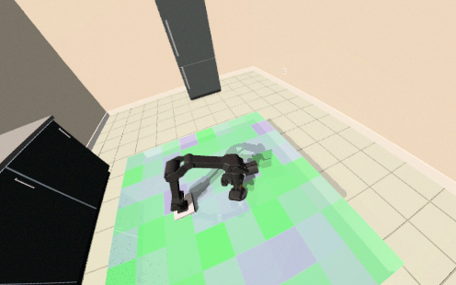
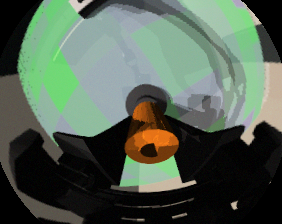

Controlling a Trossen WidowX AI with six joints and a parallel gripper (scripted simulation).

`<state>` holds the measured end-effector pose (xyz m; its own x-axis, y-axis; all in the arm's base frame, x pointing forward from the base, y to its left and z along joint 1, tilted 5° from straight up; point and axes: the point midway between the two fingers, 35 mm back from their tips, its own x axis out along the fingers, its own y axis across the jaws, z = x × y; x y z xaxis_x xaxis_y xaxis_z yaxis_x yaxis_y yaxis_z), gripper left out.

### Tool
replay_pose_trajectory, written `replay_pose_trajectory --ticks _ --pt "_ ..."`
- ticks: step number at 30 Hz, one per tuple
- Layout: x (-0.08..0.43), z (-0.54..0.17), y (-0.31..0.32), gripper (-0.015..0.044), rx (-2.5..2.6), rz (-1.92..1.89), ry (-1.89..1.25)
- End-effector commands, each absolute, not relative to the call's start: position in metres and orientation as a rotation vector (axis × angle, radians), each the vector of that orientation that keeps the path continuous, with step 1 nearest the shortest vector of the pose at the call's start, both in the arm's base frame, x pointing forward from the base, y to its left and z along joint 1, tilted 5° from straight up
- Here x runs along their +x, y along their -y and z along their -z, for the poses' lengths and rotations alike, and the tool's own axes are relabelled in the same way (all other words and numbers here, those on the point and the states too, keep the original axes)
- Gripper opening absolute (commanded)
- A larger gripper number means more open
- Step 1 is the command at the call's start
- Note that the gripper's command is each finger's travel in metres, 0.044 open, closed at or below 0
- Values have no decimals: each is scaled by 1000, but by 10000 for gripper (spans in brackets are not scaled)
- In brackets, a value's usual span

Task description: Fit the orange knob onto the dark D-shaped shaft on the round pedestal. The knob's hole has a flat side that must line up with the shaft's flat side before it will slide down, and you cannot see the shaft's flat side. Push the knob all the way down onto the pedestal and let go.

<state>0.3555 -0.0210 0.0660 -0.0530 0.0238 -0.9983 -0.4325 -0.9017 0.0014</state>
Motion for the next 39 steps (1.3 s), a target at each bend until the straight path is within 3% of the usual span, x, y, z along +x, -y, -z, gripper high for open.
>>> replay_pose_trajectory --ticks 1,6,39 --pt "358 -69 21 0 -1947 -2050 -387" --pt "359 -68 21 0 -2034 -2138 -233" --pt "358 -66 21 0 -2034 -2138 -233"
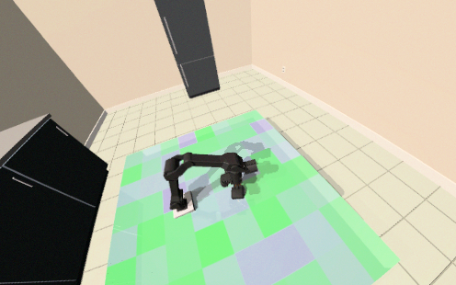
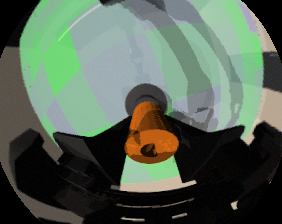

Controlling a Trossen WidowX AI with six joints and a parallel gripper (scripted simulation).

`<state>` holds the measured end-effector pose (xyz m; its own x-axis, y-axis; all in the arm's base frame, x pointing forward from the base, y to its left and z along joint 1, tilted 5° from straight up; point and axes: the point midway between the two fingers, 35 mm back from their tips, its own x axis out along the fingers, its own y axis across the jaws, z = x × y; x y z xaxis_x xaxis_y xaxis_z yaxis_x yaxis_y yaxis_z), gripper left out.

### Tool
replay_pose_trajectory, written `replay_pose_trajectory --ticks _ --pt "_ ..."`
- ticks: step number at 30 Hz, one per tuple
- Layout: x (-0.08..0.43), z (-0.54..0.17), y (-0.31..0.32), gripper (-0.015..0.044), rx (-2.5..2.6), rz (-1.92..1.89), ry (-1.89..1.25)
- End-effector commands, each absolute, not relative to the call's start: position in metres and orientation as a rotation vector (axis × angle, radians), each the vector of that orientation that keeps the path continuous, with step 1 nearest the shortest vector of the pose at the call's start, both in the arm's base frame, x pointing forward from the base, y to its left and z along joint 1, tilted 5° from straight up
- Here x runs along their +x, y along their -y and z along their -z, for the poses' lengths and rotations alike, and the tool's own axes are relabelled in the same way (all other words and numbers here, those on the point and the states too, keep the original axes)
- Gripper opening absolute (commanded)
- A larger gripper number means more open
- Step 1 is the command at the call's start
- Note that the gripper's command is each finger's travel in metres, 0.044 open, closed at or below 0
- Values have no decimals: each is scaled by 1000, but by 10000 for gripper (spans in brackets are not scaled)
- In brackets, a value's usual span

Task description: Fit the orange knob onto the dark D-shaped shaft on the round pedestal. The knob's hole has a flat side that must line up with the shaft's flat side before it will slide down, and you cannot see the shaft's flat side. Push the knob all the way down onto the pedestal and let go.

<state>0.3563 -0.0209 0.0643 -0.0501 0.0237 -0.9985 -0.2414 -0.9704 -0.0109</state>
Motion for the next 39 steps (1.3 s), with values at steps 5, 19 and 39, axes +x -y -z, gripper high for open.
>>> replay_pose_trajectory --ticks 5,19,39 --pt "358 -69 21 0 -2029 -2133 -242" --pt "357 -68 21 0 -1578 -1675 -874" --pt "356 -66 22 0 -575 -637 -1520"
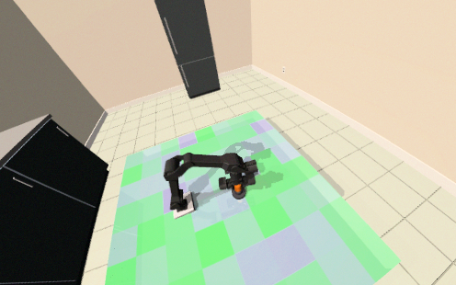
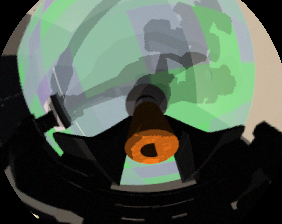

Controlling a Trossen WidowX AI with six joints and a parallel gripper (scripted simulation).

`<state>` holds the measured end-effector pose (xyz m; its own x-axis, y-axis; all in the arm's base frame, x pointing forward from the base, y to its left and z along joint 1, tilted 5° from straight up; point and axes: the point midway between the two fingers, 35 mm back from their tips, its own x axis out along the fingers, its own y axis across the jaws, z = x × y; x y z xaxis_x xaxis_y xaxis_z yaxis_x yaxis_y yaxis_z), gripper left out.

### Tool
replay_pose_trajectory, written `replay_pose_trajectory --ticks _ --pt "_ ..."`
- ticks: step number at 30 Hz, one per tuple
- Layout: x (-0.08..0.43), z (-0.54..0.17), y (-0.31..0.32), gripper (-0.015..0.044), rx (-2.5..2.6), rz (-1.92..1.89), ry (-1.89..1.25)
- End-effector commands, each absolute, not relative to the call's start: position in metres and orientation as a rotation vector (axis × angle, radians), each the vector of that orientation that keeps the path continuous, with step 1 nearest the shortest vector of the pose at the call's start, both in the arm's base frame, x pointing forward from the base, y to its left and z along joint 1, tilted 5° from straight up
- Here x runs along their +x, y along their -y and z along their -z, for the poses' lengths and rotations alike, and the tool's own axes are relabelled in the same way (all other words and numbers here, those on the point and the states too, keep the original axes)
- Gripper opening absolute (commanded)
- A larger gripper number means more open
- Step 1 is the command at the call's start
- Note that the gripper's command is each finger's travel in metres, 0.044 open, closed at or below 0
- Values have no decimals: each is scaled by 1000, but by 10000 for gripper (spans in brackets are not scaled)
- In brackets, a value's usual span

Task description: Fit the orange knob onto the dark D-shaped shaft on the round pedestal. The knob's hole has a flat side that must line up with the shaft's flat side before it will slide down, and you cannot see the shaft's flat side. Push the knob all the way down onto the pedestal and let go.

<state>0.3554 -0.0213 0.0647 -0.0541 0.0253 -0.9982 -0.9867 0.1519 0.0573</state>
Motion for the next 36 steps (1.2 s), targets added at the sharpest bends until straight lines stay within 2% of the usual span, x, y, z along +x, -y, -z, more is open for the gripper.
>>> replay_pose_trajectory --ticks 1,14,36 --pt "356 -67 22 0 -522 -582 -1536" --pt "359 -70 21 0 36 0 -1617" --pt "357 -66 21 0 41 6 -1618"
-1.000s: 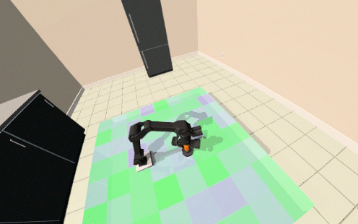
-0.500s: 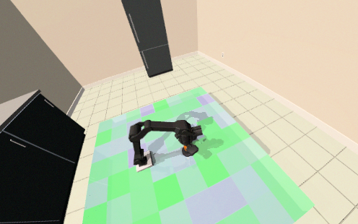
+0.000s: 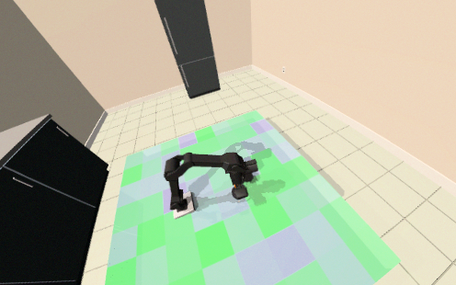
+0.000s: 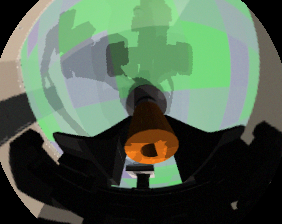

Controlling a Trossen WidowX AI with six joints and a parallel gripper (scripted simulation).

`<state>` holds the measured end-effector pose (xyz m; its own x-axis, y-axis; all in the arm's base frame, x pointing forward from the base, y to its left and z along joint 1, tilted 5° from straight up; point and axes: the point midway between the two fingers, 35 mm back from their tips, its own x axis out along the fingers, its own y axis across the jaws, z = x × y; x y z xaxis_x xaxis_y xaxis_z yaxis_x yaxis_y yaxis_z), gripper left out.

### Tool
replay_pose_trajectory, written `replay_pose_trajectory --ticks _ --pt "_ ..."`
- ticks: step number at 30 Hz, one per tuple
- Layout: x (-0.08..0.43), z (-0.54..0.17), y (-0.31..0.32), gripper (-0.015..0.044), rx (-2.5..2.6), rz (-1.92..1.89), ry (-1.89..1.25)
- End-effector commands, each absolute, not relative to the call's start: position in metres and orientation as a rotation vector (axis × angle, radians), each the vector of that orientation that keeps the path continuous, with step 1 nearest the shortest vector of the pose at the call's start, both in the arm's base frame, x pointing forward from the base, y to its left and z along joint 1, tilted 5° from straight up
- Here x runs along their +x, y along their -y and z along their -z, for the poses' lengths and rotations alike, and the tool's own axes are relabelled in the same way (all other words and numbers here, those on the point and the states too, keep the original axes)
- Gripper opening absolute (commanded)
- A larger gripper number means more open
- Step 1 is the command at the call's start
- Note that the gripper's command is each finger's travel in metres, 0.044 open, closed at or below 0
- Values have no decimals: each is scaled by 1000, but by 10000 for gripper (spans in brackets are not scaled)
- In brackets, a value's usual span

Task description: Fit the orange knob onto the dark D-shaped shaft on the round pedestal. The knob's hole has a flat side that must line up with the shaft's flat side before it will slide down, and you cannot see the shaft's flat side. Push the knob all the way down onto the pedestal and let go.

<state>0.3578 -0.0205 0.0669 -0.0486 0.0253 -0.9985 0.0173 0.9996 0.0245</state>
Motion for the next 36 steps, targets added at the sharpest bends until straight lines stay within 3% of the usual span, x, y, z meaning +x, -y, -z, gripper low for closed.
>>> replay_pose_trajectory --ticks 1,29,36 --pt "357 -66 21 0 41 6 -1618" --pt "357 -69 21 0 41 6 -1618" --pt "359 -70 21 0 195 167 -1612"
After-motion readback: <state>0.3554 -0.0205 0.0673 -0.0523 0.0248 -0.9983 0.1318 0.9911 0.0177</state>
